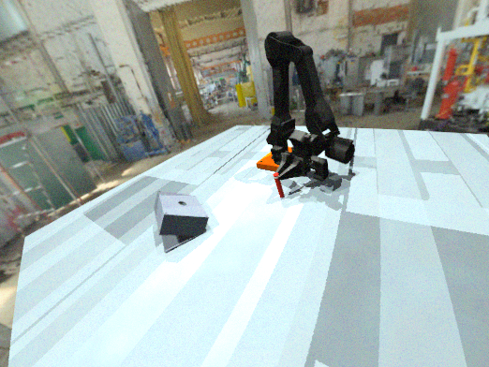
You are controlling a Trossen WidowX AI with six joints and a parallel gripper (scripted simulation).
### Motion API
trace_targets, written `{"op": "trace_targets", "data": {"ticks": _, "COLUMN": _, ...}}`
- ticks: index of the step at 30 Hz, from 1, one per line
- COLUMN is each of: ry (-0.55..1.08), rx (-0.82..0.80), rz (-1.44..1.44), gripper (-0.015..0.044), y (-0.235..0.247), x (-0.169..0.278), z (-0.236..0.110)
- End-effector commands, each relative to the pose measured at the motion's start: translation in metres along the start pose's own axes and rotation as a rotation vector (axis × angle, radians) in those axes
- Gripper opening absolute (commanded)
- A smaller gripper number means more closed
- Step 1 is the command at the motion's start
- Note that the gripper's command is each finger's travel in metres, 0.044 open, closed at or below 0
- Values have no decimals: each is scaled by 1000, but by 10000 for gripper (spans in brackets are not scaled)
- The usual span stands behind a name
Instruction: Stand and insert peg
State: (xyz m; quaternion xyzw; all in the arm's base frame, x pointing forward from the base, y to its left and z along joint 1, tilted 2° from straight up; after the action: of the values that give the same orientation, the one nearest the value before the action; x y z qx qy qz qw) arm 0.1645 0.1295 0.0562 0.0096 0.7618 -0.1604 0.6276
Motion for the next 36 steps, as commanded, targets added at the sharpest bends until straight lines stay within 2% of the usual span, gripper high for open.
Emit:
{"op": "trace_targets", "data": {"ticks": 1, "ry": 8, "rx": -4, "rz": 2, "gripper": 49, "y": 1, "x": -1, "z": -1}}
{"op": "trace_targets", "data": {"ticks": 36, "ry": -19, "rx": 2, "rz": -5, "gripper": 49, "y": -1, "x": 7, "z": -4}}
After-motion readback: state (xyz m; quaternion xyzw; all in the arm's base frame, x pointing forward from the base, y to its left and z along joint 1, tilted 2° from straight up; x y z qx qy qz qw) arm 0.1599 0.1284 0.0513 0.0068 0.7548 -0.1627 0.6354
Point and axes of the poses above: the point midway between the two fingers, 35 mm back from their tips, its own z axis out along the fingers, its own y axis across the jaws, x = y × z, the point moved 2 cm from there along -z, back along the fingers, and after that the axes turned 13 degrees about -z, right-handed, at the moved point
